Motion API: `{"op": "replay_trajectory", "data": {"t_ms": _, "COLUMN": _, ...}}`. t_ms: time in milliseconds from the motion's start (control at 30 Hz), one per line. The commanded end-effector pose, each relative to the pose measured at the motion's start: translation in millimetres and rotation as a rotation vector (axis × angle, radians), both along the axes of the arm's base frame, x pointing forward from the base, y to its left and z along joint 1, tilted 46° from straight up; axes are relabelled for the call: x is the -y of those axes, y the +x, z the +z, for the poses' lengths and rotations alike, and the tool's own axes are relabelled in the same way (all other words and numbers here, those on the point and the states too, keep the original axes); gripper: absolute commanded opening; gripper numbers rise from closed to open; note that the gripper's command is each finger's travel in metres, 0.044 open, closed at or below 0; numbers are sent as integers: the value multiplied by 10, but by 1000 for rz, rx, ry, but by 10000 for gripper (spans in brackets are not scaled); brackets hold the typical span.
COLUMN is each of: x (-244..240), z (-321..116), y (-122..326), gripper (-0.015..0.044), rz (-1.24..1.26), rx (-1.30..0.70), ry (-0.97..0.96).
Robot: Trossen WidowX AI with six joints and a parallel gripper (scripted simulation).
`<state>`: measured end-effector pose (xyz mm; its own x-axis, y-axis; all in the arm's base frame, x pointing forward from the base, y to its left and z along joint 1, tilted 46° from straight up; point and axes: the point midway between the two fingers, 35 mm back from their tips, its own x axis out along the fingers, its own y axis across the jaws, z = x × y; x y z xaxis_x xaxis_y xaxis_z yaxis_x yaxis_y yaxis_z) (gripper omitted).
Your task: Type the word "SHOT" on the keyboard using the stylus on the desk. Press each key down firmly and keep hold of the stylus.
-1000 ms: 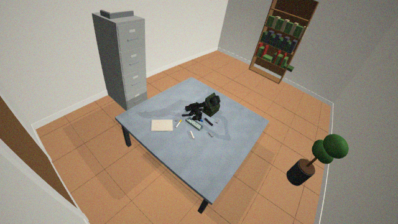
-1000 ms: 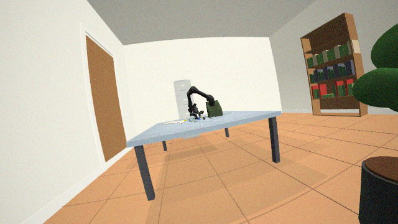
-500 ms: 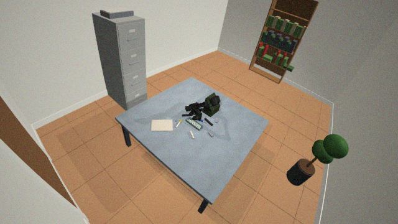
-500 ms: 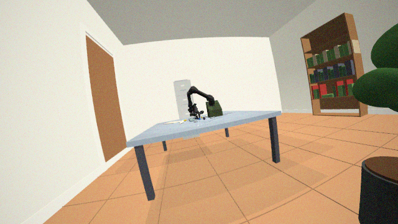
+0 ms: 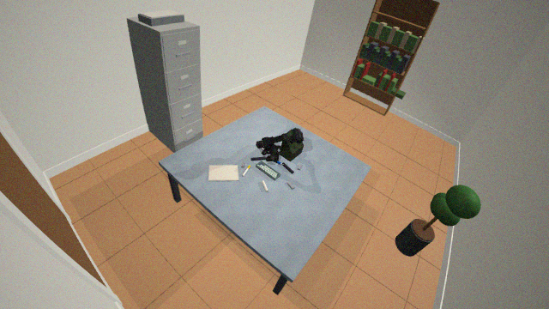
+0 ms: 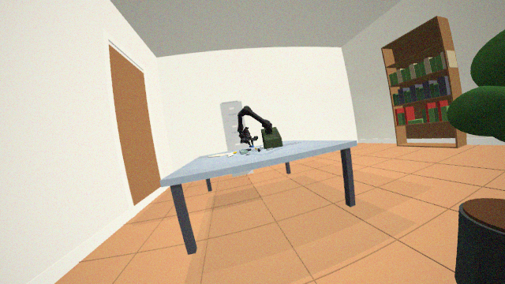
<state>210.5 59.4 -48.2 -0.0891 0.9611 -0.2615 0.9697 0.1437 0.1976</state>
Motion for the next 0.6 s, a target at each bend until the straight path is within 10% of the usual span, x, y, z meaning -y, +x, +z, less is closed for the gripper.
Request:
{"op": "replay_trajectory", "data": {"t_ms": 0, "x": 44, "z": 50, "y": 12, "gripper": 0, "rz": 8, "rx": 13, "ry": -3}}
{"op": "replay_trajectory", "data": {"t_ms": 567, "x": 54, "z": -399, "y": -184, "gripper": 0, "rz": 142, "rx": 227, "ry": -279}}
